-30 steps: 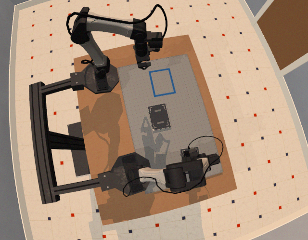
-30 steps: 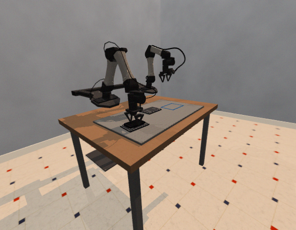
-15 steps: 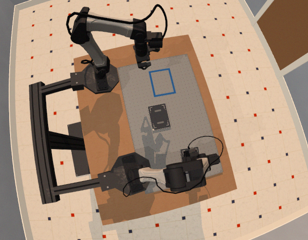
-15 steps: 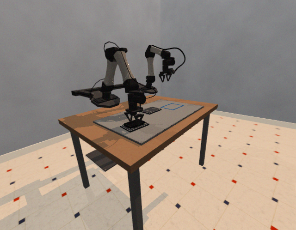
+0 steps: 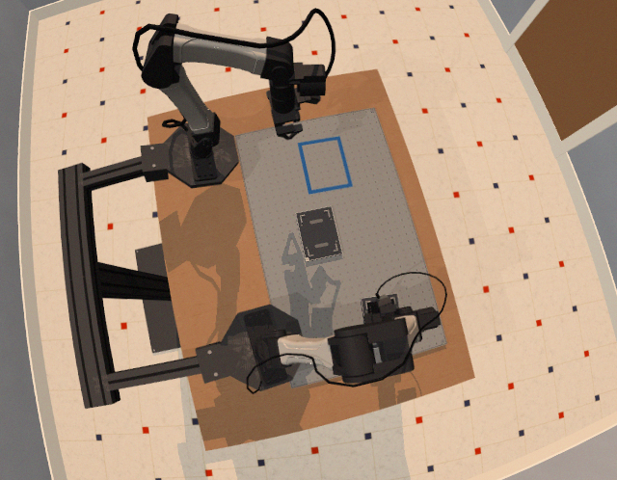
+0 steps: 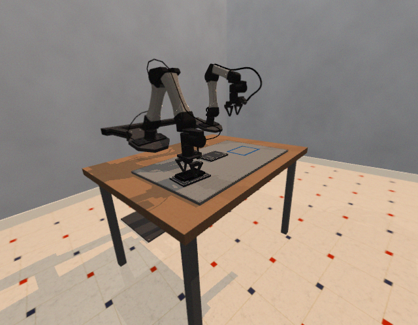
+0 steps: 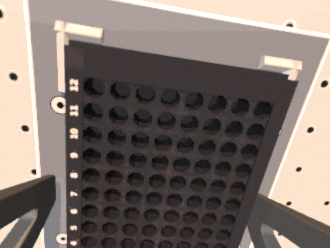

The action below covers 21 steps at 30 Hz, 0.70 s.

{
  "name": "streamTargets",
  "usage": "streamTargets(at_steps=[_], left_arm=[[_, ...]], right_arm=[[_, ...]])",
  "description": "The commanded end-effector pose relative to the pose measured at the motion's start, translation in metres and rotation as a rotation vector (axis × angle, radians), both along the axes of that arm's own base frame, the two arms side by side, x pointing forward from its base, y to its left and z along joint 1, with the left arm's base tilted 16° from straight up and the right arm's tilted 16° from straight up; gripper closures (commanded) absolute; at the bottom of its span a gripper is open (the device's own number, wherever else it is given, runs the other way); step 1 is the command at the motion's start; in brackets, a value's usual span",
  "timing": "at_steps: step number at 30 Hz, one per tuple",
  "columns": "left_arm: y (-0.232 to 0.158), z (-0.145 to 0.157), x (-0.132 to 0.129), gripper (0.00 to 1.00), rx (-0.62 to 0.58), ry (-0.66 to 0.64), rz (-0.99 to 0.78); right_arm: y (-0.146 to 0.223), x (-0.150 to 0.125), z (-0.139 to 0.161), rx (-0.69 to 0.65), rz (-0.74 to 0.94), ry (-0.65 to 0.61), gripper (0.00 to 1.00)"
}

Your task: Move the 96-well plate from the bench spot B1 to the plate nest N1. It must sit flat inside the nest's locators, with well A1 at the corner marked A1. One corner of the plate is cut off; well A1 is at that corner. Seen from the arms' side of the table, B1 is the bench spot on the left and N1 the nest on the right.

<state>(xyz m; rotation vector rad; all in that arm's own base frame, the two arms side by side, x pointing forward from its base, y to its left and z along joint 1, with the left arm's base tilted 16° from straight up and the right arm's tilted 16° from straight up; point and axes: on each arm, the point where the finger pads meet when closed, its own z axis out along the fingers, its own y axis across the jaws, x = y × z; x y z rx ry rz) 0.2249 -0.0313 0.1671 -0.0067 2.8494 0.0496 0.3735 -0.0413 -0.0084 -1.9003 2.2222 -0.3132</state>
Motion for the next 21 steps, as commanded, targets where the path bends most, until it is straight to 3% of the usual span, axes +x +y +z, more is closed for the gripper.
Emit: streamTargets(at_steps=[1,21], left_arm=[[-0.0009,0.0016,-0.0002,0.00,-0.005,-0.002,-0.008],[-0.0009,0.0016,-0.0002,0.00,-0.005,-0.002,-0.008]], right_arm=[[0.0005,0.0033,-0.0068,0.001,-0.004,0.019,0.00],[0.0008,0.0023,-0.0073,0.002,-0.004,0.023,0.00]])
